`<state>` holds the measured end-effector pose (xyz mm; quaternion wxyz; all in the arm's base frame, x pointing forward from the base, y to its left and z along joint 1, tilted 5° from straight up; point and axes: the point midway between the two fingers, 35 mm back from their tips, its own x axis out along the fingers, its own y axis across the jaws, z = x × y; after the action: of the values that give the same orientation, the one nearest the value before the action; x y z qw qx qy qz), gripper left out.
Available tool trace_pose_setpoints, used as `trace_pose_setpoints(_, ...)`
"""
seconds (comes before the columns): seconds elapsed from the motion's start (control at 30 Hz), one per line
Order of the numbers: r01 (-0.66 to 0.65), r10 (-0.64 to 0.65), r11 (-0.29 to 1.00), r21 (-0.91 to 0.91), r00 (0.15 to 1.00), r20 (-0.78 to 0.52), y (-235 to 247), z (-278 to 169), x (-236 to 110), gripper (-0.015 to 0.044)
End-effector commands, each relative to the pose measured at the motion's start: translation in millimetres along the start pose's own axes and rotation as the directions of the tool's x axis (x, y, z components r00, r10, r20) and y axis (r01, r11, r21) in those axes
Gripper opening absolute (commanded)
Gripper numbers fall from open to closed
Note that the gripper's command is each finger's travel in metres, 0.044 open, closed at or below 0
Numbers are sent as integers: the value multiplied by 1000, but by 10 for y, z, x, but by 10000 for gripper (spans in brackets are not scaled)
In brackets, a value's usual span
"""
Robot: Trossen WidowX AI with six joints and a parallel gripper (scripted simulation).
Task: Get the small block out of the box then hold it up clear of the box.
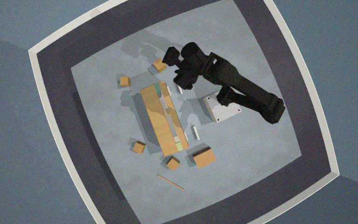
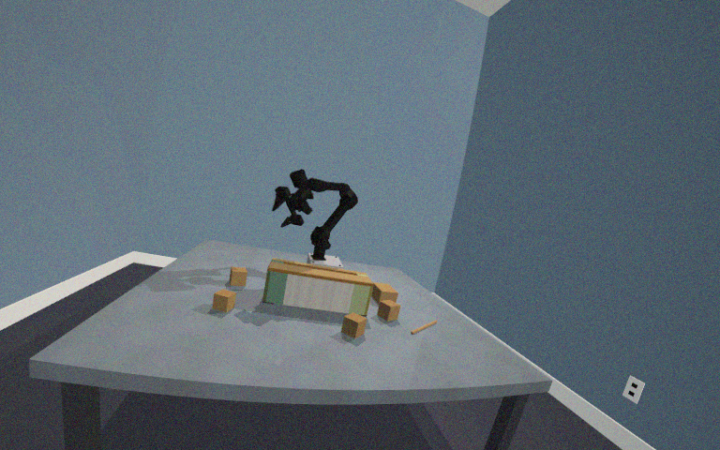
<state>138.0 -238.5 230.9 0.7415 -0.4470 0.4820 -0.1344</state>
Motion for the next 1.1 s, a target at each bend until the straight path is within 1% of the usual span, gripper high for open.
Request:
trace_pose_setpoints(0.0,-135,136,990,-41,990,30,158,277,162,400)
trace_pose_setpoints(0.2,-362,373,912,-195,928,23,559,823,336,400)
trace_pose_setpoints(0.33,-473,489,818,-327,871,-37,857,1159,350,400)
trace_pose_setpoints(0.43,-532,544,729,-431,832,-106,1083,1387,314,400)
trace_pose_setpoints(0.57,-575,568,590,-566,794,-216,1379,1656,214,400)
trace_pose_setpoints(0.7,-583,541,462,-669,782,-308,1613,1852,94,400)
trace_pose_setpoints(1.07,-582,539,455,-673,782,-312,1684,1861,154,400)
